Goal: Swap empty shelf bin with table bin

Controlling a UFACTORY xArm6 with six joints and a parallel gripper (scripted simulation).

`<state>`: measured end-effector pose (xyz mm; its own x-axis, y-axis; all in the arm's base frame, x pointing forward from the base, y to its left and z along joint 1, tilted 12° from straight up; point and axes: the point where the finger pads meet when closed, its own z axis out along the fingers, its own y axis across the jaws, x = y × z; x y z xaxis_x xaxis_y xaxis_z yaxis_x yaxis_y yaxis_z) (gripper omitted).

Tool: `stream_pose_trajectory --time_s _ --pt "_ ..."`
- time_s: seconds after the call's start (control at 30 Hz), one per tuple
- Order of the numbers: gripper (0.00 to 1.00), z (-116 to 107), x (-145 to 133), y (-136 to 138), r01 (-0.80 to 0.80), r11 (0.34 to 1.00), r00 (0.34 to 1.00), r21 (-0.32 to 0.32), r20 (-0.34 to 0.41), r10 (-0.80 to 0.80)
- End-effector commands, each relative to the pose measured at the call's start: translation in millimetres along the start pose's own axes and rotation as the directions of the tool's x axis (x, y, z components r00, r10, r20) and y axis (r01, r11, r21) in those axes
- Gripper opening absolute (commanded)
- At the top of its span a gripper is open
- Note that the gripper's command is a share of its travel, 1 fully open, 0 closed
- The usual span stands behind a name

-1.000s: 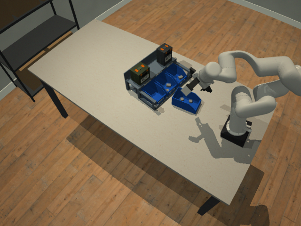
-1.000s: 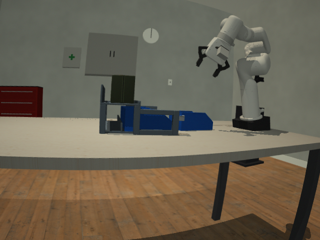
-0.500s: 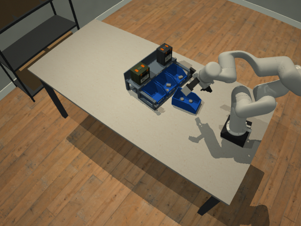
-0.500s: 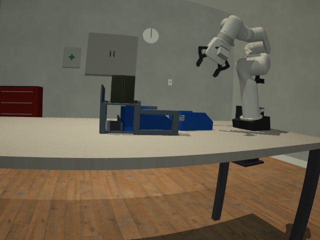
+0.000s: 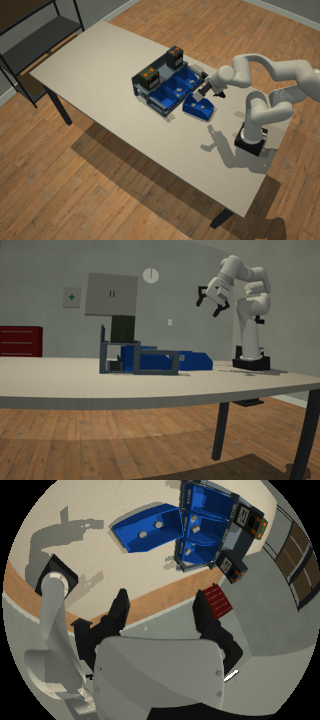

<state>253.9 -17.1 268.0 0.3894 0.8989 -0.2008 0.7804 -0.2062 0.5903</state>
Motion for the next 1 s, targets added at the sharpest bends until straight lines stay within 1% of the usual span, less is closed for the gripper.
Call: stream_pose_trajectory --time_s 0.0,0.57,0.97 --pt "1.00 -1.0 0.1 1.1 0.003 1.000 1.000 0.000 -0.002 -0.003" --pt "1.00 -1.0 0.8 2.3 0.074 0.997 0.997 0.024 -0.005 -0.074" --pt "1.00 -0.7 2.1 4.8 0.189 0.980 0.982 0.063 -0.021 -0.188"
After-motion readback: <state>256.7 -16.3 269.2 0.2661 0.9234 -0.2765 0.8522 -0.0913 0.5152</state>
